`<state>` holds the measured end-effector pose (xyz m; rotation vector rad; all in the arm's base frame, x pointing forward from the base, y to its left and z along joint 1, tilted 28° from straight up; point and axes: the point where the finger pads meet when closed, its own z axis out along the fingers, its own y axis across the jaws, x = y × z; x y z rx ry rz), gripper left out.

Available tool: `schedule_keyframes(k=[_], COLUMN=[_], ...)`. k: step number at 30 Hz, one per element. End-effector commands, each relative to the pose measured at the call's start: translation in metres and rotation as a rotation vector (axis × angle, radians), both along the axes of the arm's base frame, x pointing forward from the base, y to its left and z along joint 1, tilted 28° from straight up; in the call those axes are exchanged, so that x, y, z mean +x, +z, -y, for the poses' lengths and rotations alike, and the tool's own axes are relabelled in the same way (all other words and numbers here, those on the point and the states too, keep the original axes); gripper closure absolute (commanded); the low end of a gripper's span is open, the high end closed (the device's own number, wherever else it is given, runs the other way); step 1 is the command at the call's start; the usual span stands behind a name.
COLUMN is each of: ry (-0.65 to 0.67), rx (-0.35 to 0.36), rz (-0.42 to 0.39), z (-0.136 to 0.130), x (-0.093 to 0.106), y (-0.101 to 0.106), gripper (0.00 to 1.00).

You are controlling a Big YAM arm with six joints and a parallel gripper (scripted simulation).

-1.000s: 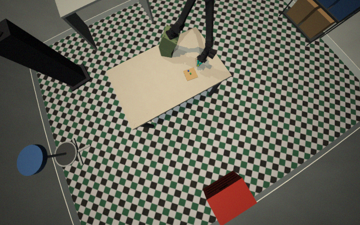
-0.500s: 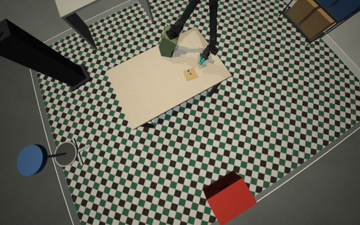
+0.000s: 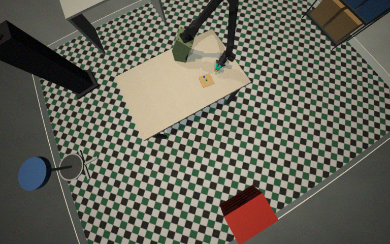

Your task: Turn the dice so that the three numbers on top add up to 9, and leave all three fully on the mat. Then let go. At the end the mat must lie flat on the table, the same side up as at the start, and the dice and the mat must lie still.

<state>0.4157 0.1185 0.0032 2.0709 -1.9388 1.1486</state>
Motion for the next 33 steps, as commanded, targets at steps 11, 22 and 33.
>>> schedule_keyframes(k=[11,22,33], ry=[-0.009,-0.007,-0.007], rx=[0.016,0.031,0.031], rz=[0.027,0.05,0.049], z=[-0.017,-0.021,-0.021], x=[0.021,0.025,0.025], y=[-0.034,-0.025,-0.025], gripper=[0.89,0.89,0.89])
